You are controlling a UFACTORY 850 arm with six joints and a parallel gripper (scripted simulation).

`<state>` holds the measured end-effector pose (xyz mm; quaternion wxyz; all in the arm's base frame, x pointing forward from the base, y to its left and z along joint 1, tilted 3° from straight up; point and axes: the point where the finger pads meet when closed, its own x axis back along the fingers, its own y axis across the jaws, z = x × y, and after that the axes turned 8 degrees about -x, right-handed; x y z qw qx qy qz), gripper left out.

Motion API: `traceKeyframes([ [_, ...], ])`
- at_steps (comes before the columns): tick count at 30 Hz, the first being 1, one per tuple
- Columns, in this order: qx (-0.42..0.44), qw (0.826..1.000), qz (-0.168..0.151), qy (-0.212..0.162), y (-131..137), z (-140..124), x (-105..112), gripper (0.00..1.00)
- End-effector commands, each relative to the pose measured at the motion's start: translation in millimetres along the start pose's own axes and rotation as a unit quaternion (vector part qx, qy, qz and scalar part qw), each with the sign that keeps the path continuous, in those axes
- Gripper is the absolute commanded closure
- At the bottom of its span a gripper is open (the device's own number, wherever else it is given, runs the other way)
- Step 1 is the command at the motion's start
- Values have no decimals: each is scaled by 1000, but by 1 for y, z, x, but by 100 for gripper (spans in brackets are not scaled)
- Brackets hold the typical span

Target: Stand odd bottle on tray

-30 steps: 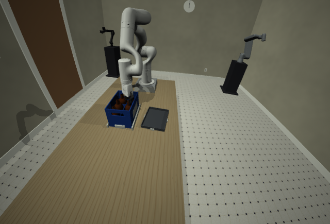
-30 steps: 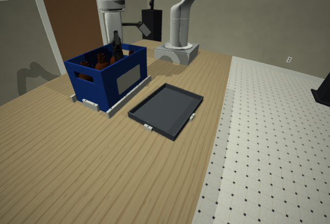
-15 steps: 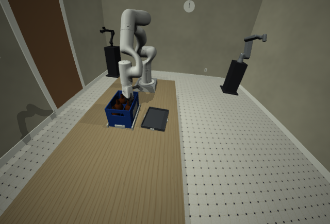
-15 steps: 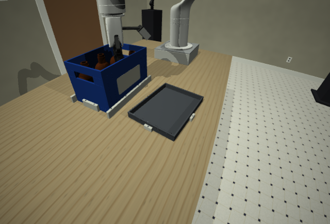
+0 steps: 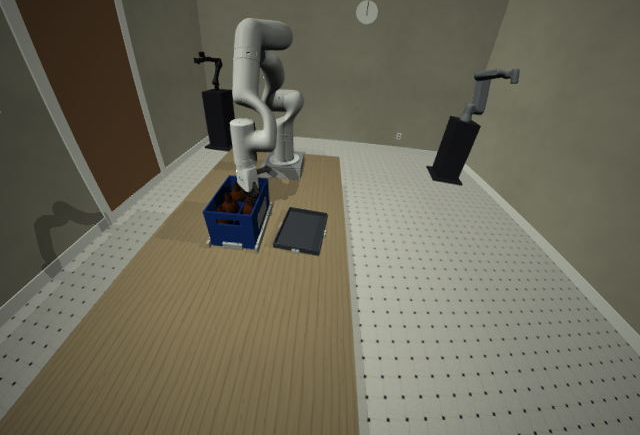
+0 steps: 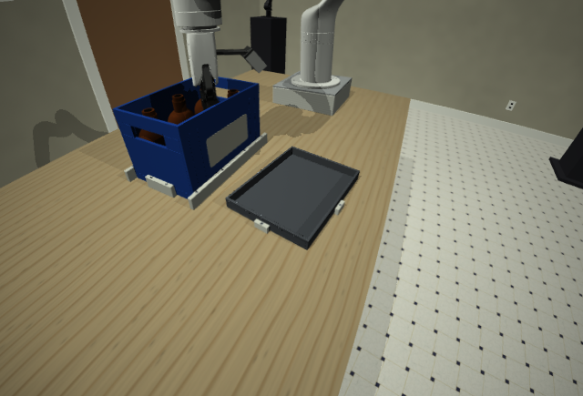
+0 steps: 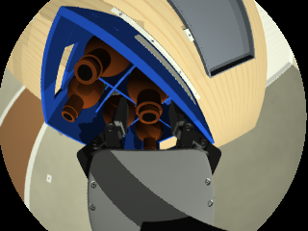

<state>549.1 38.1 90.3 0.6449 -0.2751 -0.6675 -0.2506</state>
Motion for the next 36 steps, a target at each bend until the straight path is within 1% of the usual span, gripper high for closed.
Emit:
traceKeyframes([
  [1,0,1000,-1,-1,1,-1,1,35],
  [9,0,1000,-1,-1,1,-1,1,35],
  [10,0,1000,-1,-1,1,-1,1,100],
  [36,0,1000,-1,-1,1,-1,1,100],
])
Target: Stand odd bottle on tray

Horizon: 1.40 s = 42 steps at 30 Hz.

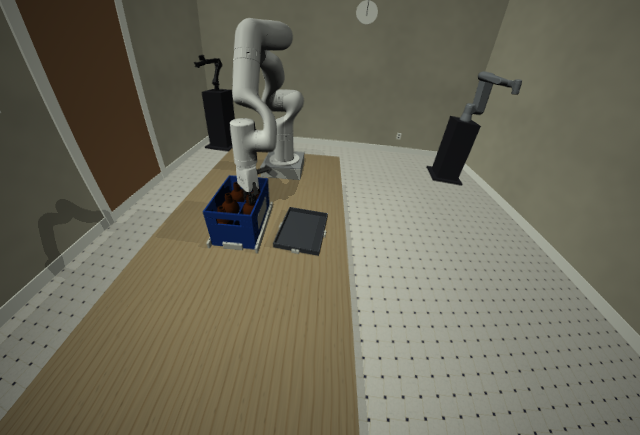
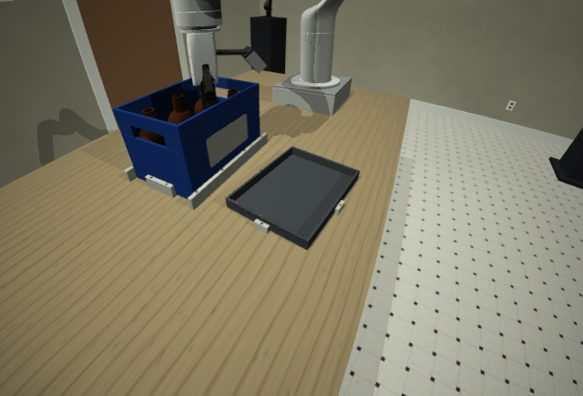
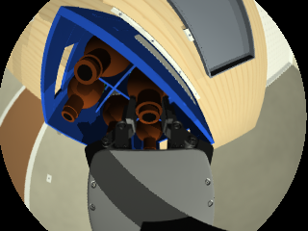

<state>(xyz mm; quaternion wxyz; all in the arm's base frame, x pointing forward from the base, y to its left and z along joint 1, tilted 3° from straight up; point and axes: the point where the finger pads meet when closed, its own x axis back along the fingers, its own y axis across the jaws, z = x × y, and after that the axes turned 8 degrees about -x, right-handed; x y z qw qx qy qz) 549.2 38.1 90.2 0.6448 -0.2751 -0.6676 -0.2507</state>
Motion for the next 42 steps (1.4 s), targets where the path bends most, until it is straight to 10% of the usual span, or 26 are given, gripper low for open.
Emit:
traceKeyframes([
  [1,0,1000,-1,-1,1,-1,1,100],
  [16,0,1000,-1,-1,1,-1,1,100],
  [17,0,1000,-1,-1,1,-1,1,35],
  [42,0,1000,-1,-1,1,-1,1,35],
])
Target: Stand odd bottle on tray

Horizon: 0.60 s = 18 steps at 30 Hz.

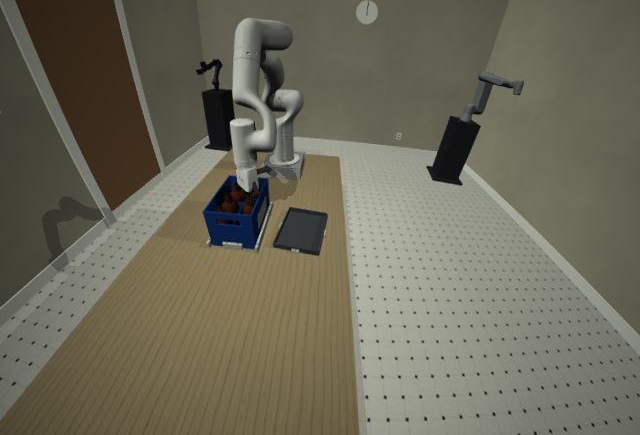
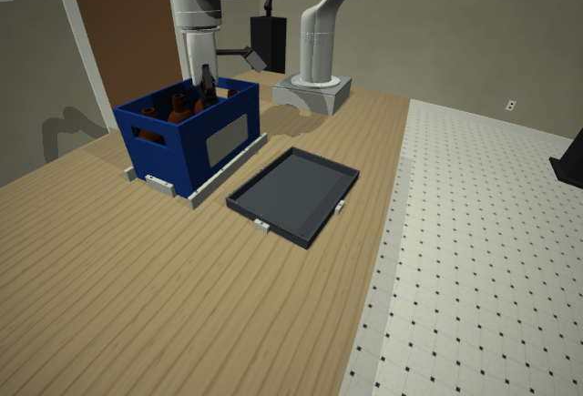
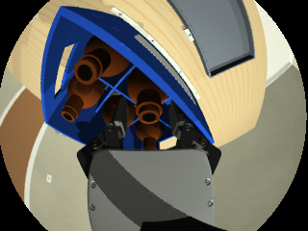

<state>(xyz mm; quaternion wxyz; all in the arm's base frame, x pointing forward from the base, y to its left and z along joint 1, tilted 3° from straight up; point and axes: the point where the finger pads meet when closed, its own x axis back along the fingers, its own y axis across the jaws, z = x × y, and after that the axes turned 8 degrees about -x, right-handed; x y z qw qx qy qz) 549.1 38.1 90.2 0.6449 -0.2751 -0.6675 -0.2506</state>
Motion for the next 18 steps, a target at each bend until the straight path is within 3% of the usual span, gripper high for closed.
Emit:
traceKeyframes([
  [1,0,1000,-1,-1,1,-1,1,35],
  [18,0,1000,-1,-1,1,-1,4,35],
])
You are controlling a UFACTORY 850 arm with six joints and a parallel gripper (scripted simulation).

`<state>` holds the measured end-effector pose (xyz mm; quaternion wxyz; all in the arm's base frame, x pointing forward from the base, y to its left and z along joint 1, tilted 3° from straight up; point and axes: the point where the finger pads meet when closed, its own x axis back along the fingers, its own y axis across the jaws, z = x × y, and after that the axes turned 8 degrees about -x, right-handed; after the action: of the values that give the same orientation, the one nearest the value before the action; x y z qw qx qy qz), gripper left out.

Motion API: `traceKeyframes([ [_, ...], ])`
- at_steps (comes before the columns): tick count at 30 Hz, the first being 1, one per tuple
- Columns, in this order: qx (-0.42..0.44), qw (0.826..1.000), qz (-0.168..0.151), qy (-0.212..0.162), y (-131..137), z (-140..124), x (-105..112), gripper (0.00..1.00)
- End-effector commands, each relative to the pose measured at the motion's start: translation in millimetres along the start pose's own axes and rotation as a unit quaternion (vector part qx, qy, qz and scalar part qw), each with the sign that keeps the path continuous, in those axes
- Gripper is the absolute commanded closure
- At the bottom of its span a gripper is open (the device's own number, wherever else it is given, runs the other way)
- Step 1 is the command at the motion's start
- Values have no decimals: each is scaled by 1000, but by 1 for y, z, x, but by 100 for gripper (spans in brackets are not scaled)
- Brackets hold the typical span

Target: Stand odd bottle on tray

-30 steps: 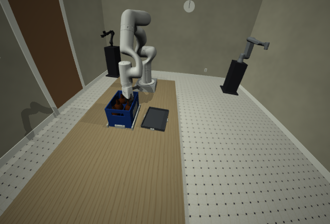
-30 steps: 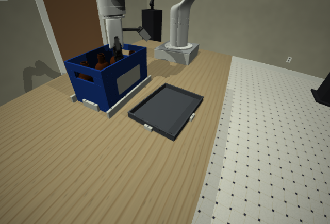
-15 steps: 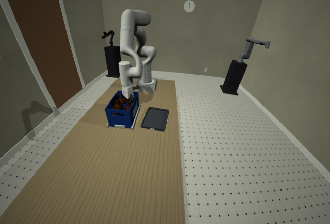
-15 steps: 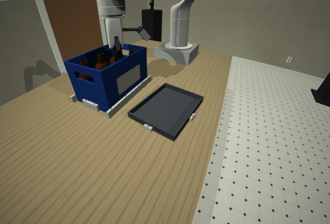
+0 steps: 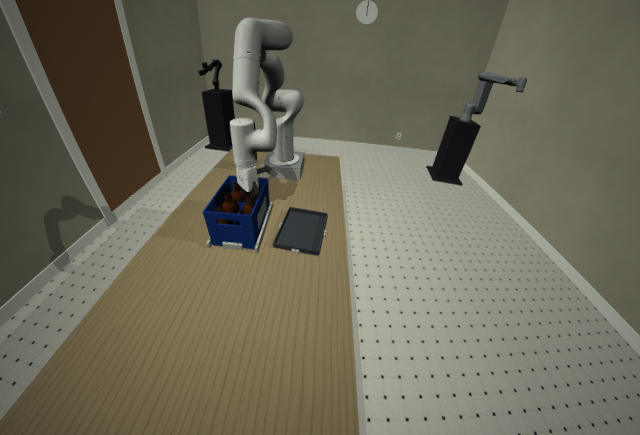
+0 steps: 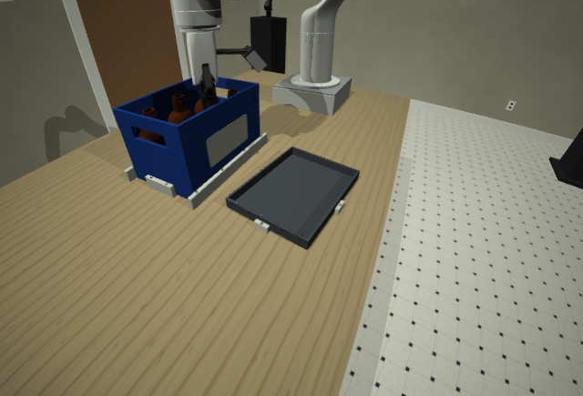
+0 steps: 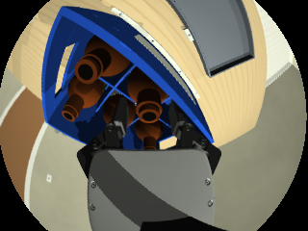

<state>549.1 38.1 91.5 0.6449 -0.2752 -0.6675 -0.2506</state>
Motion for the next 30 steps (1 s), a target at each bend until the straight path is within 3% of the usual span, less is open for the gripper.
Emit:
traceKeyframes([
  [1,0,1000,-1,-1,1,-1,4,35],
  [30,0,1000,-1,-1,1,0,80,35],
])
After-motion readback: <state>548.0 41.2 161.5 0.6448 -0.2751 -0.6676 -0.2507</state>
